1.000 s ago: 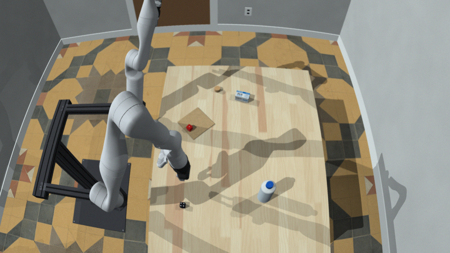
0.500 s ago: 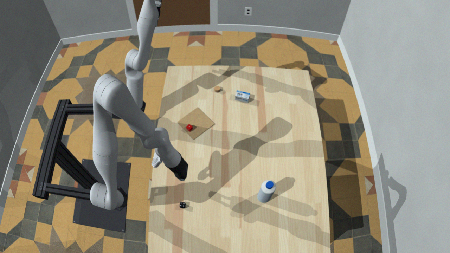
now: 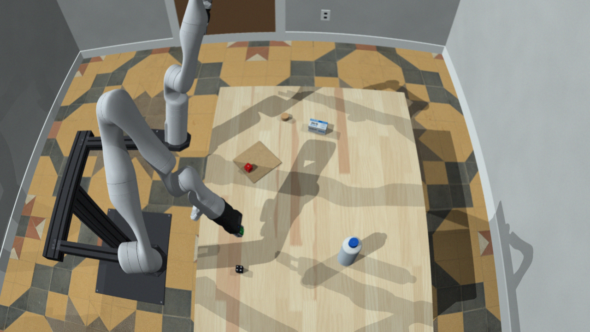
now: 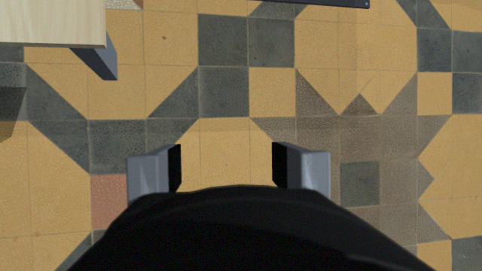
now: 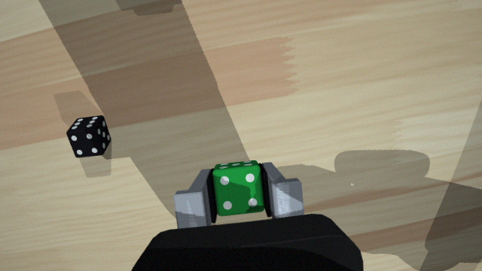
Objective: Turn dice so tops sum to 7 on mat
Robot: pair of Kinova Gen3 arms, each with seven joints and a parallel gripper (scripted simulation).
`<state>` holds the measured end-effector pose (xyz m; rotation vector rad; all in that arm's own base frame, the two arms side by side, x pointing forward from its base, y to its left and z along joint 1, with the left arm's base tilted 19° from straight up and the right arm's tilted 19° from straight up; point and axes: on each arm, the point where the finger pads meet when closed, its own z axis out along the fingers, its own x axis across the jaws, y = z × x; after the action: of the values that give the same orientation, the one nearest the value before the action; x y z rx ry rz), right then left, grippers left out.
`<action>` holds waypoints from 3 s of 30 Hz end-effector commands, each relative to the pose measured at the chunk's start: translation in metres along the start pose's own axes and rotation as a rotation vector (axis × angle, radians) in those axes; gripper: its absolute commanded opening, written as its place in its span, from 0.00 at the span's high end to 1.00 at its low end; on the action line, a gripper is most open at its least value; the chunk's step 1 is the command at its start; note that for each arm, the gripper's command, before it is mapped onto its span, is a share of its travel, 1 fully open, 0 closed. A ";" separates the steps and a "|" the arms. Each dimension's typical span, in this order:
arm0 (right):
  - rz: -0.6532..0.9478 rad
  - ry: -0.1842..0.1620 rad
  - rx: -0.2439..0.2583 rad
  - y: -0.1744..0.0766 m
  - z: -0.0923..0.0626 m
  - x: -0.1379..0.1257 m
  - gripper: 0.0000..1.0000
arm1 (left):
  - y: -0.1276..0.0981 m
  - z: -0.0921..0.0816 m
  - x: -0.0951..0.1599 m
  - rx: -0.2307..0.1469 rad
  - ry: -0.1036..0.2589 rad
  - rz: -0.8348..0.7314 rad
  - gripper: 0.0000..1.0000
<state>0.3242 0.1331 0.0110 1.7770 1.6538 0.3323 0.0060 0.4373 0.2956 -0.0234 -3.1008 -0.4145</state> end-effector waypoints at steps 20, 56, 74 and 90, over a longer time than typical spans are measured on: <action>0.004 0.017 -0.511 -0.005 0.002 0.000 0.51 | 0.000 -0.001 0.000 -0.002 0.000 0.000 0.00; 0.007 0.017 -0.605 -0.015 0.020 0.000 0.51 | 0.000 -0.001 0.000 -0.002 0.000 0.000 0.00; 0.007 0.017 -0.605 -0.037 0.062 0.001 0.51 | 0.000 -0.001 0.000 -0.002 0.000 0.000 0.00; 0.007 0.017 -0.605 -0.039 0.065 0.001 0.51 | 0.000 -0.001 0.000 -0.002 0.000 0.000 0.00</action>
<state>0.3334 0.1125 -0.0623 1.3217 1.3638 0.7611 0.0060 0.4373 0.2956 -0.0234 -3.1008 -0.4145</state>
